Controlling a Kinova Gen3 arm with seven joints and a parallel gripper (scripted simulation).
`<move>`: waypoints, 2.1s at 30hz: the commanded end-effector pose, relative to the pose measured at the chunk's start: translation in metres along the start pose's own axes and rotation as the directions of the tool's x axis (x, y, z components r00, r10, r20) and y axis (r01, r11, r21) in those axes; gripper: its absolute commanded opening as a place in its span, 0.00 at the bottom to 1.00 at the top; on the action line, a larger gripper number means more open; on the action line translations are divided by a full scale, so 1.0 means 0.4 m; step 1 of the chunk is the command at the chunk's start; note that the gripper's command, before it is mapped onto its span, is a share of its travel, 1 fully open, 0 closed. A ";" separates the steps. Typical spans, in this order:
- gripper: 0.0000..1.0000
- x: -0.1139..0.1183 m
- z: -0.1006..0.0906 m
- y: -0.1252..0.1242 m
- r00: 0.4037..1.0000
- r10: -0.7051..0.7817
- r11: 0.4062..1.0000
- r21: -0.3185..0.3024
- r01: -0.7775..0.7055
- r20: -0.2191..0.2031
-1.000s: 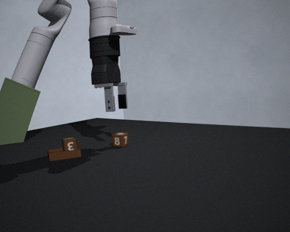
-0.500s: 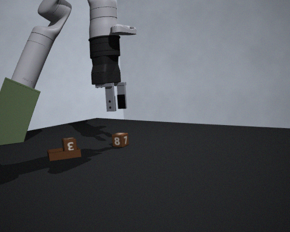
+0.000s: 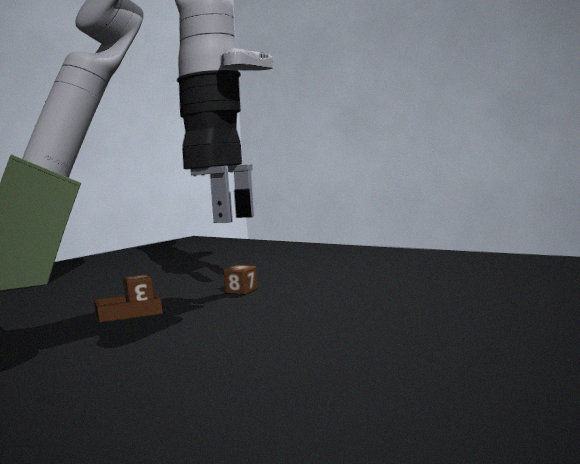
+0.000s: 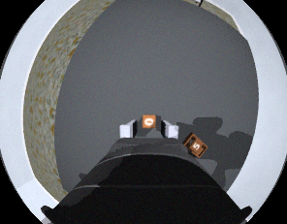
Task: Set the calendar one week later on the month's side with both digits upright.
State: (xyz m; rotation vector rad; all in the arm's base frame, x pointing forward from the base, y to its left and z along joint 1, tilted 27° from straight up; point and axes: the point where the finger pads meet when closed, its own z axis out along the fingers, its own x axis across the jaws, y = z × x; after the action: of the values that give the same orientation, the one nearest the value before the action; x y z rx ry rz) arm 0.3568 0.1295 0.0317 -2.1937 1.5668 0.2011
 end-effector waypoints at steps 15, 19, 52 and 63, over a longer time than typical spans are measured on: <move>0.87 0.001 0.000 -0.001 1.000 0.000 1.000 0.001 0.000 0.000; 0.87 0.001 0.004 -0.001 1.000 0.000 1.000 0.001 0.000 0.000; 0.87 0.001 0.091 -0.004 1.000 0.000 1.000 0.000 0.000 0.000; 0.87 0.001 0.116 -0.005 1.000 0.000 1.000 0.000 0.000 0.000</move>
State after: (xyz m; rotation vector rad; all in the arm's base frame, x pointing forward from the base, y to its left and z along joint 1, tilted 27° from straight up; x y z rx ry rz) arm 0.3663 0.1489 -0.0065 -2.1898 1.5657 0.1954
